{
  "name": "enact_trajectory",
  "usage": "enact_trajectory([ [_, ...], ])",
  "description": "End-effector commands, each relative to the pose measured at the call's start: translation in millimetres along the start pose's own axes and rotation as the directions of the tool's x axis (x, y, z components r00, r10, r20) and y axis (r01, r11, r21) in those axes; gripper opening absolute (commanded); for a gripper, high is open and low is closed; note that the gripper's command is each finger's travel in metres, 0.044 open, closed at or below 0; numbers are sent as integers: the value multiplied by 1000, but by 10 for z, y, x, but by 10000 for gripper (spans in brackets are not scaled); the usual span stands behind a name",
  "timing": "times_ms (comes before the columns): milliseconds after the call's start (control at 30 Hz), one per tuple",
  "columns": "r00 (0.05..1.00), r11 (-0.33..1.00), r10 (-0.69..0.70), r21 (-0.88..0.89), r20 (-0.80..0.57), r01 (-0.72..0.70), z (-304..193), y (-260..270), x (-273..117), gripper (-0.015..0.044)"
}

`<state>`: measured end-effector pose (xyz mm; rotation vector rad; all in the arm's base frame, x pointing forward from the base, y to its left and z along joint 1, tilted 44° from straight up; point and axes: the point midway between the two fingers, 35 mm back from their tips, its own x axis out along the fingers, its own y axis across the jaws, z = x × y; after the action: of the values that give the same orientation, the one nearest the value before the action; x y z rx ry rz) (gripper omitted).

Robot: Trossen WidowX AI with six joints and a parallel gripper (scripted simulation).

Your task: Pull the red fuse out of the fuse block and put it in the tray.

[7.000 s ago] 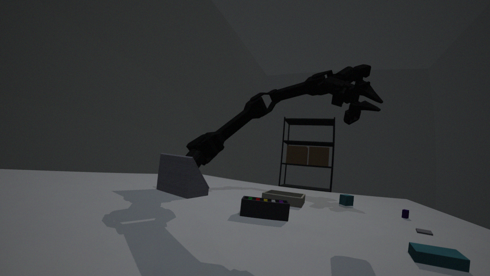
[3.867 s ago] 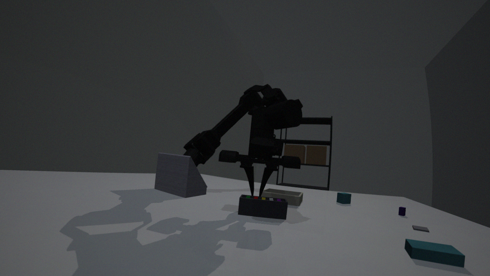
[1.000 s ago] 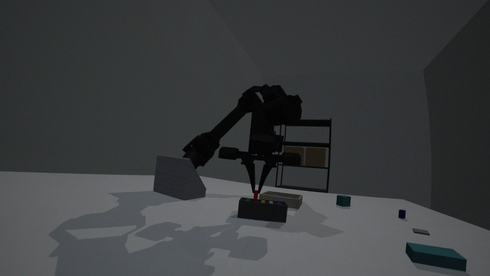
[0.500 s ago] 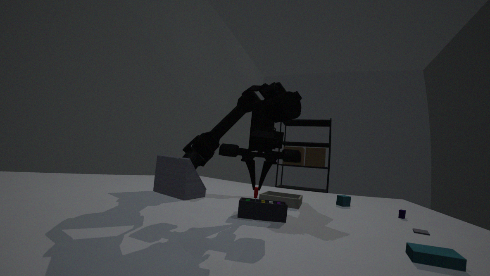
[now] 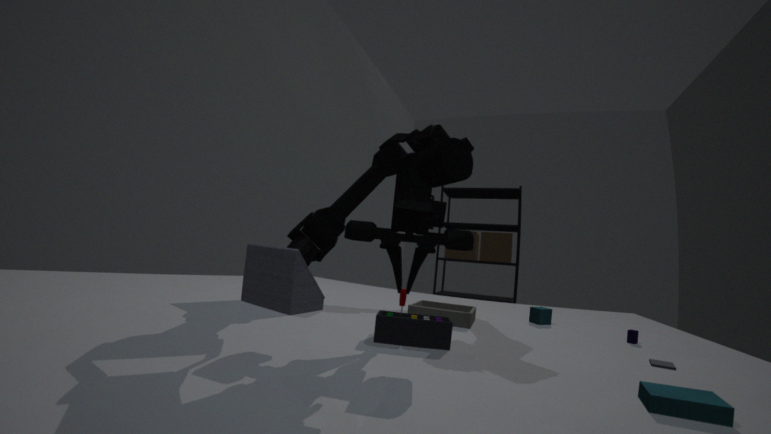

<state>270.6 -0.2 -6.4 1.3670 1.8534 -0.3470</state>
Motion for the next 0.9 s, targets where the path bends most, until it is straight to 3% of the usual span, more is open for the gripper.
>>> enact_trajectory([
  [0, 1000, 1000, 3, -9, 9, -3, 5, 13, -78, 0],
  [500, 1000, 1000, 2, -8, 11, -2, -28, 42, -215, 0],
  [867, 999, 1000, -3, -3, 36, 3, -629, 493, -233, 0],
])
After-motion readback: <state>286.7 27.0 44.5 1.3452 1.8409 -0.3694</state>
